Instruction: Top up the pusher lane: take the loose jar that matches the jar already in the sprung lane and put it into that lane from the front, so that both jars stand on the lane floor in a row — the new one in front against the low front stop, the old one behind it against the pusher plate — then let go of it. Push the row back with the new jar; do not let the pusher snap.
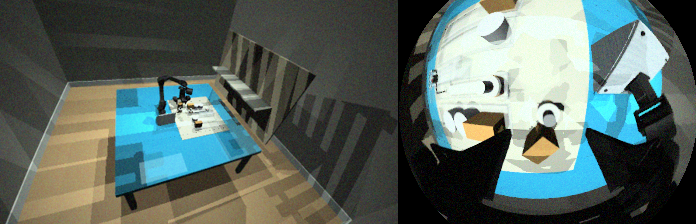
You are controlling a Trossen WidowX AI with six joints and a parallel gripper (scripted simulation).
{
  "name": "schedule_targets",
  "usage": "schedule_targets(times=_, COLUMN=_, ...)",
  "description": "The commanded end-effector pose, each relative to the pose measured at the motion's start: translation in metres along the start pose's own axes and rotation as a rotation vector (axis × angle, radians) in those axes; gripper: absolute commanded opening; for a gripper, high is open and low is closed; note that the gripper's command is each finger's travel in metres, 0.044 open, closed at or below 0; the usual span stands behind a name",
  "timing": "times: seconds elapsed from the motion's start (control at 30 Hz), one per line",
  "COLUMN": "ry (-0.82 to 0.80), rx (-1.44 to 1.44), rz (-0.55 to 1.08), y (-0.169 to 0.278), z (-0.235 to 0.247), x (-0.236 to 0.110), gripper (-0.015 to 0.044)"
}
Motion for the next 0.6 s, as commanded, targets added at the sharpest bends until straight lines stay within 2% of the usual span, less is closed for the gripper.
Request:
schedule_targets(times=0.0, ry=0.005, rx=-0.012, rz=0.032, y=-0.003, z=-0.002, x=0.001, gripper=0.044)
schedule_targets(times=0.57, ry=0.005, rx=-0.013, rz=0.034, y=-0.001, z=-0.004, x=0.047, gripper=0.044)
Point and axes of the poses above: the point midway between the two fingers, 35 mm back from their tips, its own x axis out along the fingers, its own z axis across the jaws, y = z × x, the point moved 4 cm from there along -x, back along the fingers, and after that the axes turned 13 degrees about x, right-handed, at the moved point
